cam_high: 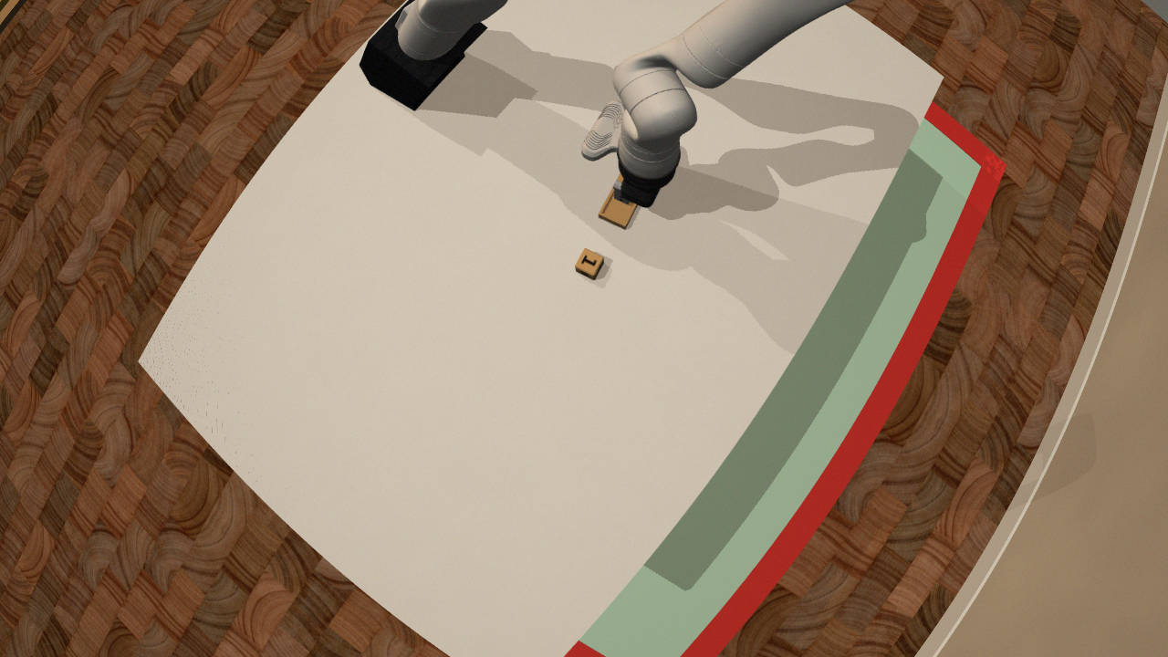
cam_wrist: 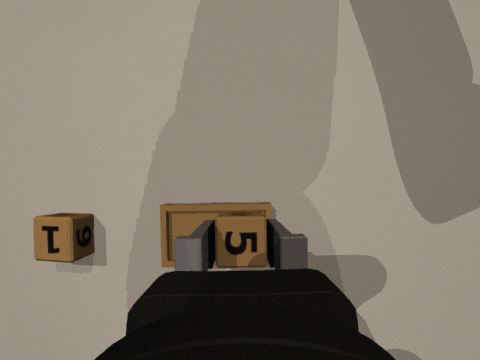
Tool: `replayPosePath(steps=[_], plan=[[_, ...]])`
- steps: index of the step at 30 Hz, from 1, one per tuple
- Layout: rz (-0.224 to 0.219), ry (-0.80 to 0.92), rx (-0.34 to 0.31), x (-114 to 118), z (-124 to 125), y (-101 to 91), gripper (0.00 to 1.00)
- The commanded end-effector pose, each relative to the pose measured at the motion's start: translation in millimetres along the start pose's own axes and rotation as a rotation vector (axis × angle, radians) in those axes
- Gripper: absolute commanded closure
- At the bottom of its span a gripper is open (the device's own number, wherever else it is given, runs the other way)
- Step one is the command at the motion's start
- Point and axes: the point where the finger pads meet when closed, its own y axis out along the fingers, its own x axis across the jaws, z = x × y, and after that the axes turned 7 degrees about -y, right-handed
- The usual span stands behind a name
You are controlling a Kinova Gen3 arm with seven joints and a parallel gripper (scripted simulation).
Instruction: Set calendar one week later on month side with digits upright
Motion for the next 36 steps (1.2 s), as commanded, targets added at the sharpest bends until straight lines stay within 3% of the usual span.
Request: replayPosePath(steps=[1,5,6,8,9,24,32,36], plan=[[0.000,0.000,-0.001,0.0,-0.3,-0.3,0.31],[0.000,0.000,-0.001,0.0,-0.3,-0.3,0.25],[0.000,0.000,-0.001,0.0,-0.3,-0.3,0.19],[0.000,0.000,-0.001,0.0,-0.3,-0.3,0.19],[0.000,0.000,-0.001,0.0,-0.3,-0.3,0.13],[0.000,0.000,-0.001,0.0,-0.3,-2.2,0.13],[0.000,0.000,-0.001,0.0,-0.2,-15.4,0.13],[0.000,0.000,-0.001,0.0,-0.2,-30.7,0.13]])
